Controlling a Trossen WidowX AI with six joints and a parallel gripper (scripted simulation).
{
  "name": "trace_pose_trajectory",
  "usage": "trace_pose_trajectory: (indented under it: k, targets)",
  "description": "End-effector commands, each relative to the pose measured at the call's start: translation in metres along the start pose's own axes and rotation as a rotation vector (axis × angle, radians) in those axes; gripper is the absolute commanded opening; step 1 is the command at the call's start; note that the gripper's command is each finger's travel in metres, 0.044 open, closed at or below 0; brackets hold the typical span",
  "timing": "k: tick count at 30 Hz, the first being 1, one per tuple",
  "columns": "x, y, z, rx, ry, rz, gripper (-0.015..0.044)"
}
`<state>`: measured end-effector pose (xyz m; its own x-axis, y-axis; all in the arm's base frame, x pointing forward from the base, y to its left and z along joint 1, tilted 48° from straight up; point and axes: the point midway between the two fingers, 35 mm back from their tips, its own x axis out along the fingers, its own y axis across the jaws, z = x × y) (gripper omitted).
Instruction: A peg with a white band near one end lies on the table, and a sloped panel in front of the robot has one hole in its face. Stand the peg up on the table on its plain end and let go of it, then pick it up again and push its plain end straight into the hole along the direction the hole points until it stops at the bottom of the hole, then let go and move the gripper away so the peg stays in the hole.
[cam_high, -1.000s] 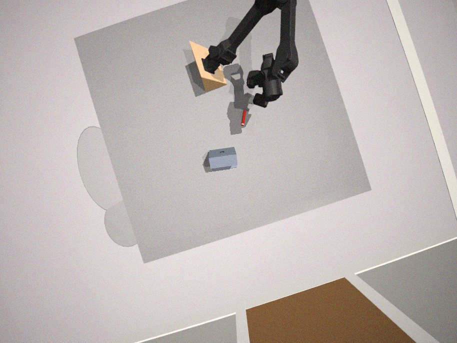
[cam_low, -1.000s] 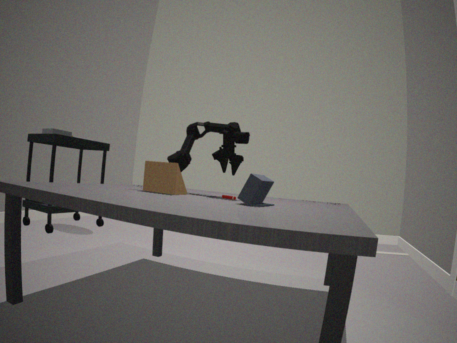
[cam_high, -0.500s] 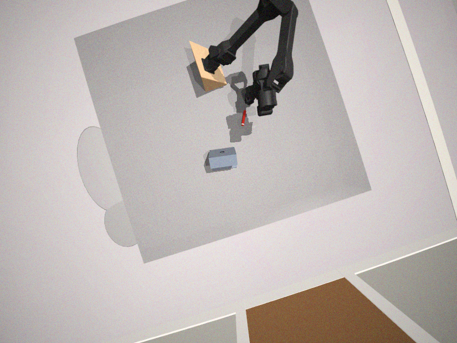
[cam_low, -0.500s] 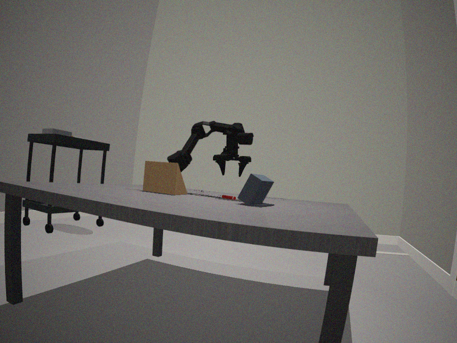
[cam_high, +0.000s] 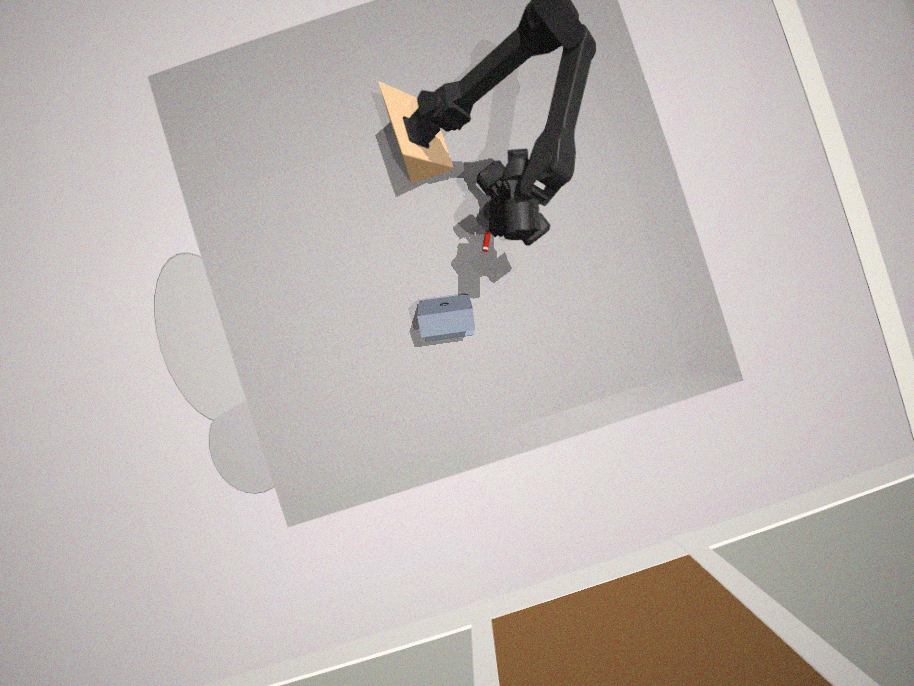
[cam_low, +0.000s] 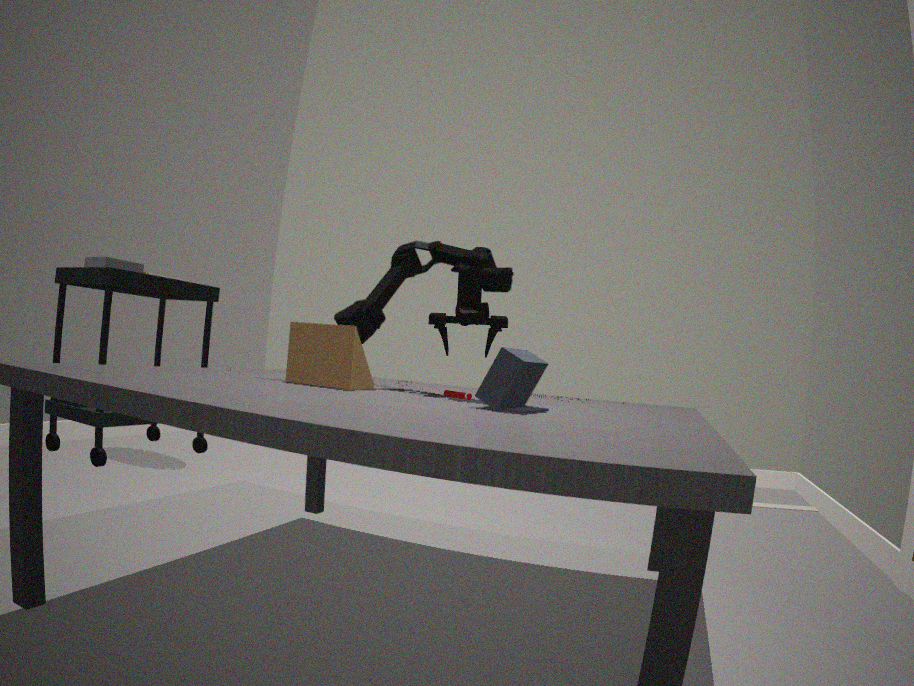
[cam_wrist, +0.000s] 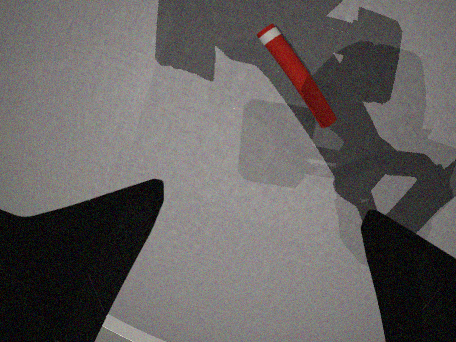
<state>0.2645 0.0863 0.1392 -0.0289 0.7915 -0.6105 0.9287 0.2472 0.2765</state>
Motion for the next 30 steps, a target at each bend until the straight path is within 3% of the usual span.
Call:
trace_pose_trajectory:
  k: [1, 19, 30]
  targets:
    - [0.002, 0.002, 0.012, -0.128, -0.017, -0.008, 0.0440]
    - [0.012, 0.006, 0.064, -0.742, -0.057, -0.064, 0.0440]
    - [0.018, 0.007, 0.066, -0.765, -0.059, -0.068, 0.0440]
